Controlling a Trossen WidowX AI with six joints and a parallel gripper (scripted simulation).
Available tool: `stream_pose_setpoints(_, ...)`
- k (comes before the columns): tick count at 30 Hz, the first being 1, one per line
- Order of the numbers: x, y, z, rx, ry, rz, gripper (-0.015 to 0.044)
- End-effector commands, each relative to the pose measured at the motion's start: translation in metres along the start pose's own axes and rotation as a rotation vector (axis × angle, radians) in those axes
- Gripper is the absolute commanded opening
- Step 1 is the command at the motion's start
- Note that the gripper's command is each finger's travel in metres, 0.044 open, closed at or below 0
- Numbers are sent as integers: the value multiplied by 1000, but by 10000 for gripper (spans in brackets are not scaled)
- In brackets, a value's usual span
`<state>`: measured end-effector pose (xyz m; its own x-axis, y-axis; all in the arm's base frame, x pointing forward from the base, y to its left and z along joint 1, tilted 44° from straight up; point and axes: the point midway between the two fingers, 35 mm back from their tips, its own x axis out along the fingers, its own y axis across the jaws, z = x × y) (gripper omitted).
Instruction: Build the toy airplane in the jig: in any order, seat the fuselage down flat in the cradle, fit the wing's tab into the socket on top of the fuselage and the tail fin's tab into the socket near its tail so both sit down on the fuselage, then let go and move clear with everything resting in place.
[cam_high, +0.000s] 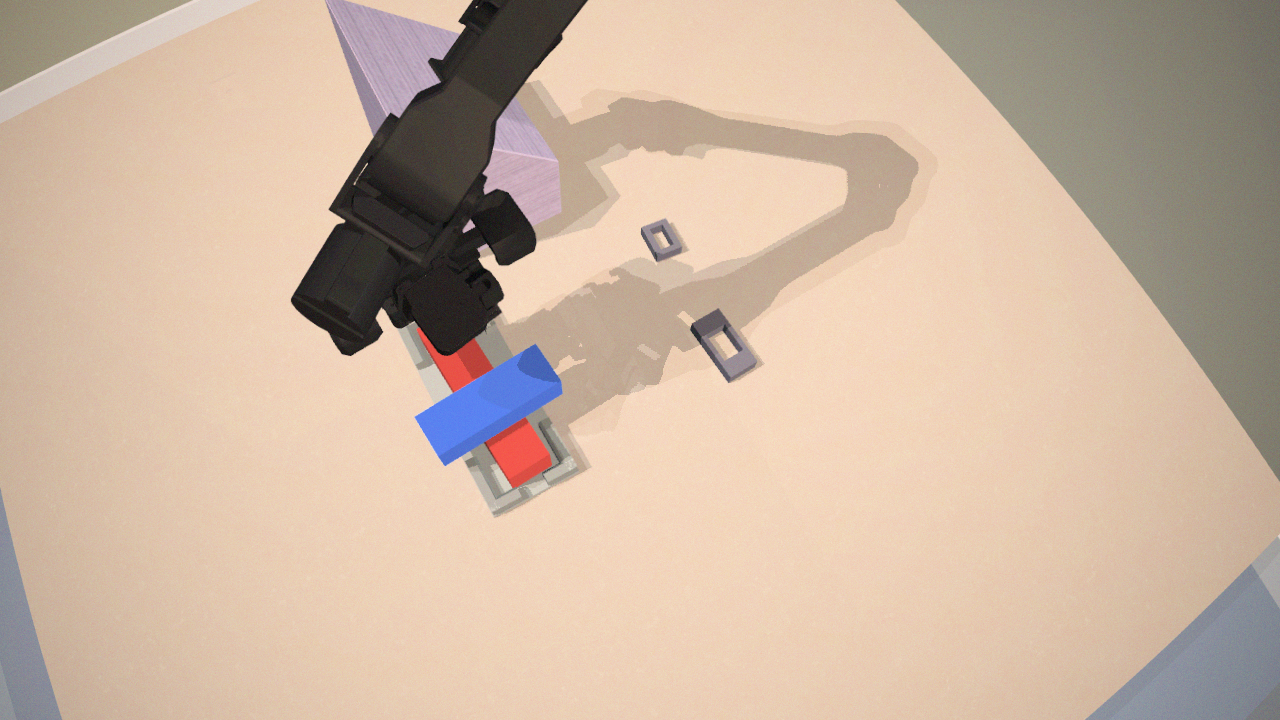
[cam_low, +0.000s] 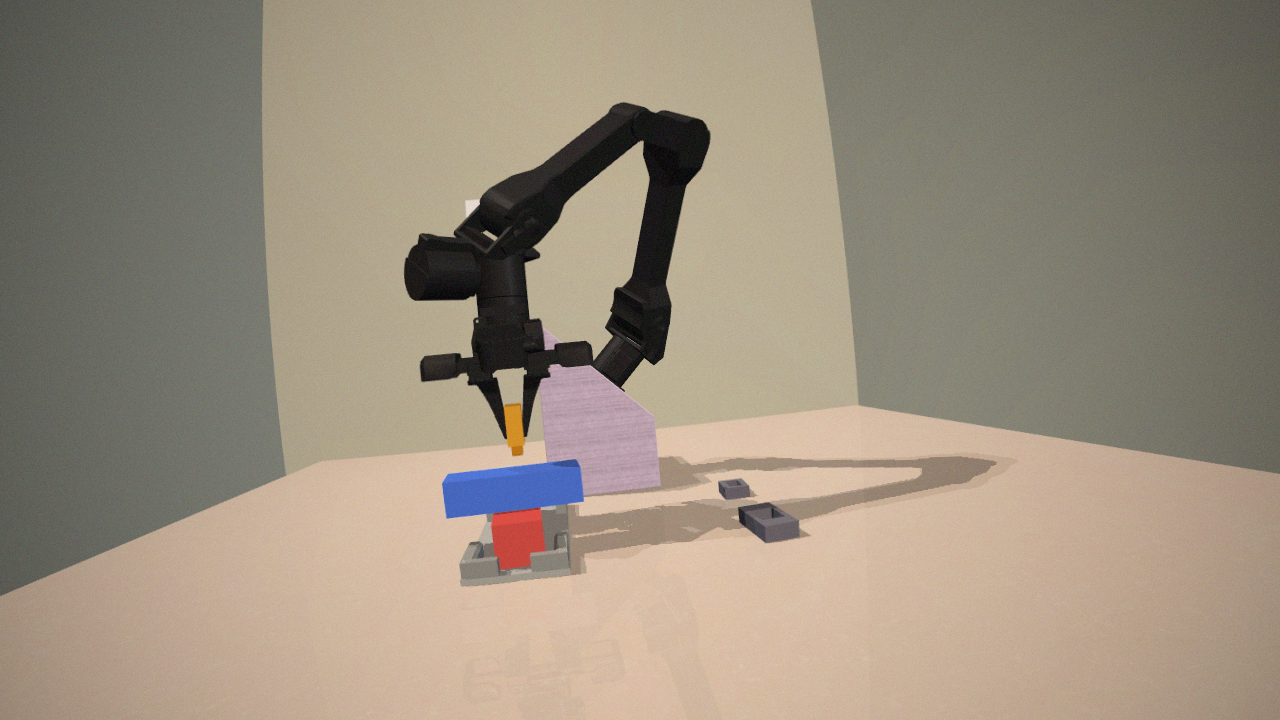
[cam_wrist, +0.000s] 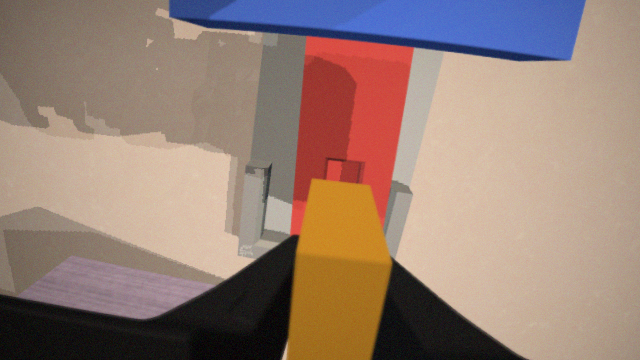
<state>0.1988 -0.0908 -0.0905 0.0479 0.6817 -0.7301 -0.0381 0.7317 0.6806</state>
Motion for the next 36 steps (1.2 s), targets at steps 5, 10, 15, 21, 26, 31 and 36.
stream_pose_setpoints(5, 1, -3, -1, -6, 1, -4, 67)
stream_pose_setpoints(10, 1, -3, -1, -6, 1, -4, 67)
stream_pose_setpoints(15, 1, -3, -1, -6, 1, -4, 67)
stream_pose_setpoints(21, 1, -4, -1, -6, 1, -4, 67)
stream_pose_setpoints(26, 8, -5, 0, -6, 1, -4, 67)
stream_pose_setpoints(31, 16, -5, 0, -6, 1, -4, 67)
stream_pose_setpoints(36, 25, -5, 0, -6, 1, -4, 67)
